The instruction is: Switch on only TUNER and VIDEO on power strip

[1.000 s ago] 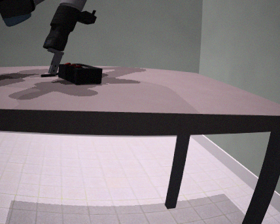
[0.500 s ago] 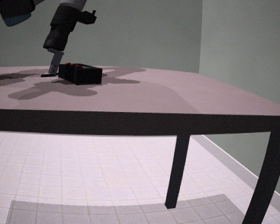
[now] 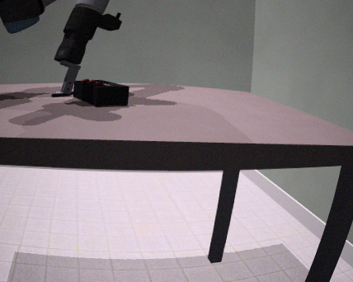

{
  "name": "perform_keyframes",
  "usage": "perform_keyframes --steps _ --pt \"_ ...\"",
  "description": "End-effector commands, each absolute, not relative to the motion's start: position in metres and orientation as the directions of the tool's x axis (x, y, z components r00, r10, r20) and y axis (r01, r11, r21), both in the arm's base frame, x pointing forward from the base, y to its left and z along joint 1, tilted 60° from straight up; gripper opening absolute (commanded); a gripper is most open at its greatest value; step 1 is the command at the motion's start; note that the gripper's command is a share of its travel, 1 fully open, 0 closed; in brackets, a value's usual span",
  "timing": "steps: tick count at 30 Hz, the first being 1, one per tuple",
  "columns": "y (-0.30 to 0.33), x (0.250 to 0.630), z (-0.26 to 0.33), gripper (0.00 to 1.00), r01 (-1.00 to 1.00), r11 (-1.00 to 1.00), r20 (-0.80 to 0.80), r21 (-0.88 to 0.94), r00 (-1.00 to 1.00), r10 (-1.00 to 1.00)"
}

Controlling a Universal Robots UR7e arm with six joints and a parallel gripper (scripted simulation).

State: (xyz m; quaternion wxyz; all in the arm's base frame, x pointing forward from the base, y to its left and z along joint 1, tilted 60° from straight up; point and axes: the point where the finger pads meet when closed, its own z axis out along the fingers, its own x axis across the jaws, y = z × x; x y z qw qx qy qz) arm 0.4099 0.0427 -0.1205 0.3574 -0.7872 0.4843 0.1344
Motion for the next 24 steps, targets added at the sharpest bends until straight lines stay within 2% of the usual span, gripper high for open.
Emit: perform_keyframes --steps 1,20,24 --pt "0.042 0.410 -0.120 0.00 -0.858 -0.275 -0.557 -0.433 0.495 -0.667" --pt "0.042 0.410 -0.120 0.00 -0.858 -0.275 -0.557 -0.433 0.495 -0.667" --pt "0.020 0.403 -0.109 0.00 -0.859 -0.276 -0.555 -0.431 0.493 -0.670"
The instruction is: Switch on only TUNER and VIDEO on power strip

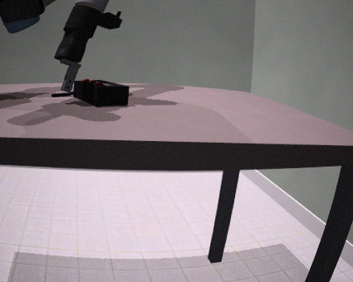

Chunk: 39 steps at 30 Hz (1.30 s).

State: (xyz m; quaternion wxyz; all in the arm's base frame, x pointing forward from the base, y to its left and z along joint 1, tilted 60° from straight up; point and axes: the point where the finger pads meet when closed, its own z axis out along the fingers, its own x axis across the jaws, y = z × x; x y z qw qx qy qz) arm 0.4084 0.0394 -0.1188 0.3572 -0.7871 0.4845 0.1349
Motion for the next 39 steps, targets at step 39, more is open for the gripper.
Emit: perform_keyframes --steps 39 --pt "-0.025 0.377 -0.077 0.00 -0.859 -0.275 -0.556 -0.432 0.494 -0.668"
